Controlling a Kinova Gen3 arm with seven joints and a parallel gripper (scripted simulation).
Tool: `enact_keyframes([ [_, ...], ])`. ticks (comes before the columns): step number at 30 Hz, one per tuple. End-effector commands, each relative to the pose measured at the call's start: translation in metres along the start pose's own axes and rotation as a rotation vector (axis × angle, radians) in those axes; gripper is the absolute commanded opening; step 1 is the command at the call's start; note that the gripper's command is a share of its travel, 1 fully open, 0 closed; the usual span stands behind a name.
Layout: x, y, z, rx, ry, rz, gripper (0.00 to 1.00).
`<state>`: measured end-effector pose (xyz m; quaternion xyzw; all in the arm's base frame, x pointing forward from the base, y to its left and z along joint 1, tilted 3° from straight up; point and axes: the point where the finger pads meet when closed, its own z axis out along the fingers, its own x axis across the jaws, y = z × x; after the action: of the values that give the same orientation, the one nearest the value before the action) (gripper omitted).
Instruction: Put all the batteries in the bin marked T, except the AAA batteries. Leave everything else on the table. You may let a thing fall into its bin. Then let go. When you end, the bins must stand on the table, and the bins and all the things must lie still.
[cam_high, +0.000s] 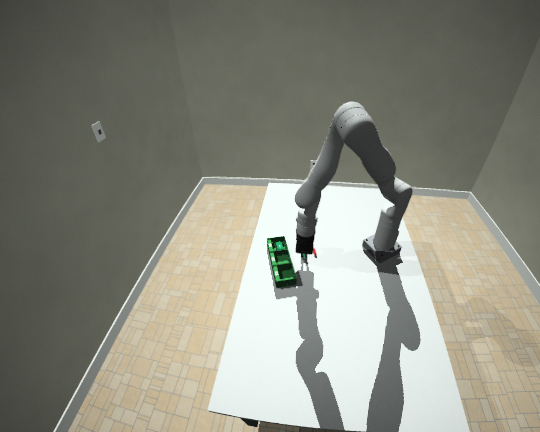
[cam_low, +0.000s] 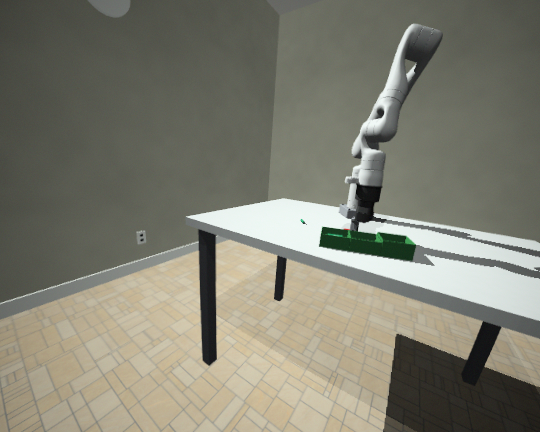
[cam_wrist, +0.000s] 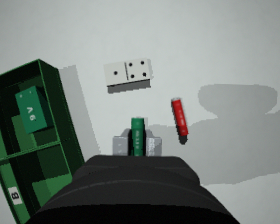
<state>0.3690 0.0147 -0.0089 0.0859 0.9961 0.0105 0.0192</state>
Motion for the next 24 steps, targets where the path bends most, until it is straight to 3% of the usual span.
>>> enact_keyframes([
  [1,0.000,0.000,0.000,-0.001,-0.001,0.000,0.31],
  [20,0.000,0.000,0.000,-0.001,-0.001,0.000,0.31],
  [24,0.000,0.000,-0.014,-0.001,-0.001,0.000,0.31],
])
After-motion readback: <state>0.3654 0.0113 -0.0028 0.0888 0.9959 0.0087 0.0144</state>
